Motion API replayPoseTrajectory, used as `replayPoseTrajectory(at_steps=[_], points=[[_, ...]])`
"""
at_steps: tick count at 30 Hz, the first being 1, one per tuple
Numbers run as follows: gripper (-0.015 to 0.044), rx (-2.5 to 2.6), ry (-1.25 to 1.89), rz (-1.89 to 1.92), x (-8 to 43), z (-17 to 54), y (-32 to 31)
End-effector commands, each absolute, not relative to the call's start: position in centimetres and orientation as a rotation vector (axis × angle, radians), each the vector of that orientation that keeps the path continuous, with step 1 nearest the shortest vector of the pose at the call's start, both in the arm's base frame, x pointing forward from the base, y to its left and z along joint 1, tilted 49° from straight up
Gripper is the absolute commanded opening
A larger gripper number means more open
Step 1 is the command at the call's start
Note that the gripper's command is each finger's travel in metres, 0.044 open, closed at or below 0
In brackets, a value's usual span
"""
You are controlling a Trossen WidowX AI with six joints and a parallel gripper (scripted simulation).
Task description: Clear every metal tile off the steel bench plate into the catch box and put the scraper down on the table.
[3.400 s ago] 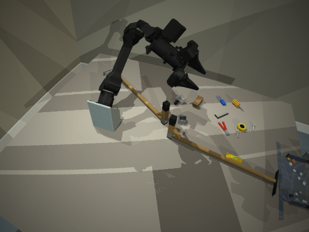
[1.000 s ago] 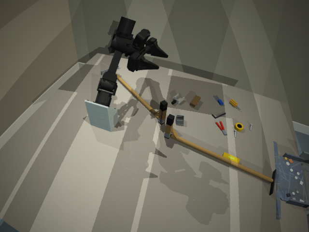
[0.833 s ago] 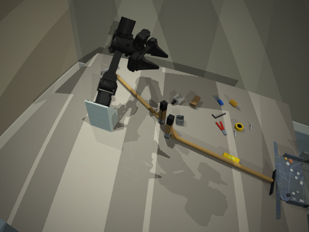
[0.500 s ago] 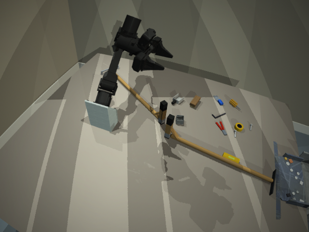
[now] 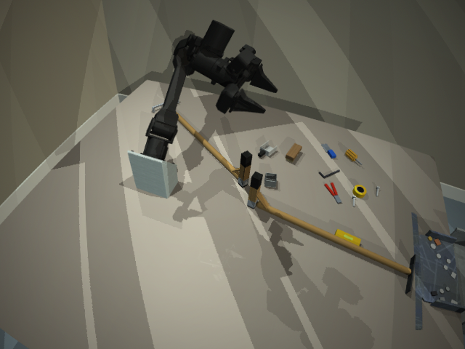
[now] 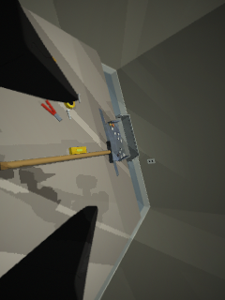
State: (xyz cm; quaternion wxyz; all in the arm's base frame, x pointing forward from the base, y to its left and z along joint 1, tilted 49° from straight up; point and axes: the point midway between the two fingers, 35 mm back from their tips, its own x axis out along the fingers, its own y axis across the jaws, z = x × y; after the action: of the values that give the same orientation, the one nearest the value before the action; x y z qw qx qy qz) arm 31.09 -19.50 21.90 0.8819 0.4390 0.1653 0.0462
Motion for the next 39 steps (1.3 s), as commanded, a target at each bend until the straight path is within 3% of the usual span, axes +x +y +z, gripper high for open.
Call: replayPoseTrajectory(at_steps=[1,39], points=[[0.044,0.935,0.38,0.101,32.7,21.5,-19.6],[0.044,0.962,0.668,0.209,45.3,16.2,-16.3]])
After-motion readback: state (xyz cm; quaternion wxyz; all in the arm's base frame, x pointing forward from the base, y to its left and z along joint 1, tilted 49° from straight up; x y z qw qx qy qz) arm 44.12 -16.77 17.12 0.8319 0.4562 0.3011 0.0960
